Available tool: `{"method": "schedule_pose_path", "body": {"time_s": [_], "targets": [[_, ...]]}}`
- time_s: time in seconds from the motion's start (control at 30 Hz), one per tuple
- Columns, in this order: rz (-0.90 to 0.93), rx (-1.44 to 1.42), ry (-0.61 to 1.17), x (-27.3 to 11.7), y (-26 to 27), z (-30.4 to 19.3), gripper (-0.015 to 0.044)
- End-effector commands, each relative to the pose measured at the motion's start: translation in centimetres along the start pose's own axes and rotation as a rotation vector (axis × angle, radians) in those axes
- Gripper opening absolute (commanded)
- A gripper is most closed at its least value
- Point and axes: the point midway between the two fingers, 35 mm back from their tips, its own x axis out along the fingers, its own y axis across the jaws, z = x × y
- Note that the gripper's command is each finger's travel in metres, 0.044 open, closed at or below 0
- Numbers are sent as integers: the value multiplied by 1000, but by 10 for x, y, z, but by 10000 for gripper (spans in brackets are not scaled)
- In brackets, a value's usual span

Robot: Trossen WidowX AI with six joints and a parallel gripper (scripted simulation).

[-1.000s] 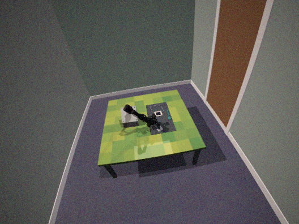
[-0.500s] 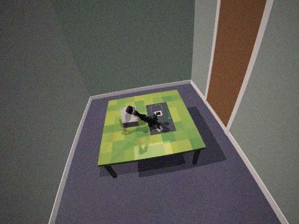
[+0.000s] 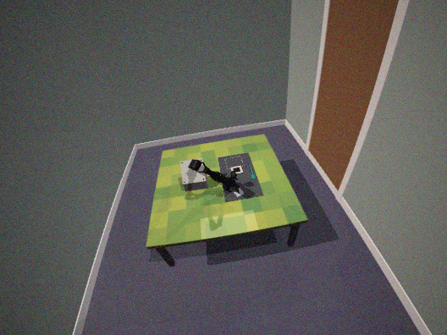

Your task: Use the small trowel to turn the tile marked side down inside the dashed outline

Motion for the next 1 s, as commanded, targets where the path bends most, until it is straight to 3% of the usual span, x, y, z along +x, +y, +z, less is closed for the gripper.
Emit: {"method": "schedule_pose_path", "body": {"time_s": [0.0, 0.07, 0.83, 0.97], "targets": [[-6, 4, 2, 3, -2, -1, 221], [-6, 4, 2, 3, -2, -1, 169], [-6, 4, 2, 3, -1, -1, 0], [-6, 4, 1, -8, 13, 1, 0]]}}
